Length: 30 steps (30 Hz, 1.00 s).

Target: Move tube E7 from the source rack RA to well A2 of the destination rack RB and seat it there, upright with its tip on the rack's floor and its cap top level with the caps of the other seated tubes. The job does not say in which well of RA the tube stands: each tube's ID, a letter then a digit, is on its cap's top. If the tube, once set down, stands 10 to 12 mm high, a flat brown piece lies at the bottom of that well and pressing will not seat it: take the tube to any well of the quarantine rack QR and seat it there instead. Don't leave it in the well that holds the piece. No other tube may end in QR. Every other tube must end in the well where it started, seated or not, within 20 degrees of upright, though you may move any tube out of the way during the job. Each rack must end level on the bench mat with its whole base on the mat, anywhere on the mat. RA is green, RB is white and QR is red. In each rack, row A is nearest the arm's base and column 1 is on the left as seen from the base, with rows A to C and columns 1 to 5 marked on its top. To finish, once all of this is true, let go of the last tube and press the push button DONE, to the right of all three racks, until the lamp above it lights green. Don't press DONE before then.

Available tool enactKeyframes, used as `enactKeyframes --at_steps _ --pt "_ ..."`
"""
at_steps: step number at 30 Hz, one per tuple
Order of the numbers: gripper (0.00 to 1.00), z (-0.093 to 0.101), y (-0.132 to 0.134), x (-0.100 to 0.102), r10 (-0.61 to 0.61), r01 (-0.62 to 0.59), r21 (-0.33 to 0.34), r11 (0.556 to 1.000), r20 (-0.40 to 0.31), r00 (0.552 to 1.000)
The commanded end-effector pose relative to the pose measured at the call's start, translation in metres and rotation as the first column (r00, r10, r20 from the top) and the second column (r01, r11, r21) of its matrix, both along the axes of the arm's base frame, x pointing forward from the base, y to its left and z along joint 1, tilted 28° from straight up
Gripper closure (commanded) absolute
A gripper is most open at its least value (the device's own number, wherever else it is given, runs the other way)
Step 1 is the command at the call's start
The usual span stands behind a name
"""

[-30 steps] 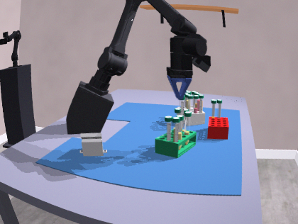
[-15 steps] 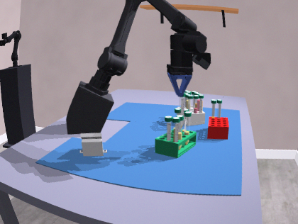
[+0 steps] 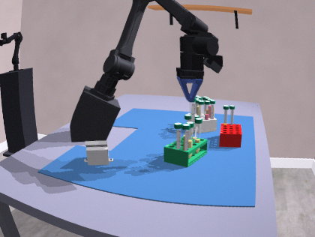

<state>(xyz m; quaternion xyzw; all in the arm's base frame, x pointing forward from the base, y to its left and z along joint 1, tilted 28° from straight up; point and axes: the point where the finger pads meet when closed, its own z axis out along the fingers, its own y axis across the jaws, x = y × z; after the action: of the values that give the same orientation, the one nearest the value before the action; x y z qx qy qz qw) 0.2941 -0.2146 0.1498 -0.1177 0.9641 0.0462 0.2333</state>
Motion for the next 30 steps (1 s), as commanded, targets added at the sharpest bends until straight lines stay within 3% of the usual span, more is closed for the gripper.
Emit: enactKeyframes --at_steps 1,2,4,30 --pt "1.0 0.034 -0.017 0.008 -0.006 0.009 -0.056 0.998 0.055 0.998" --pt "1.0 0.034 -0.017 0.005 -0.005 0.009 -0.057 0.998 0.055 0.998" --pt "1.0 0.012 -0.002 -0.009 -0.007 0.007 -0.02 1.0 0.022 1.0" --pt "1.0 0.001 0.019 -0.041 -0.006 0.006 -0.019 1.0 0.02 1.0"
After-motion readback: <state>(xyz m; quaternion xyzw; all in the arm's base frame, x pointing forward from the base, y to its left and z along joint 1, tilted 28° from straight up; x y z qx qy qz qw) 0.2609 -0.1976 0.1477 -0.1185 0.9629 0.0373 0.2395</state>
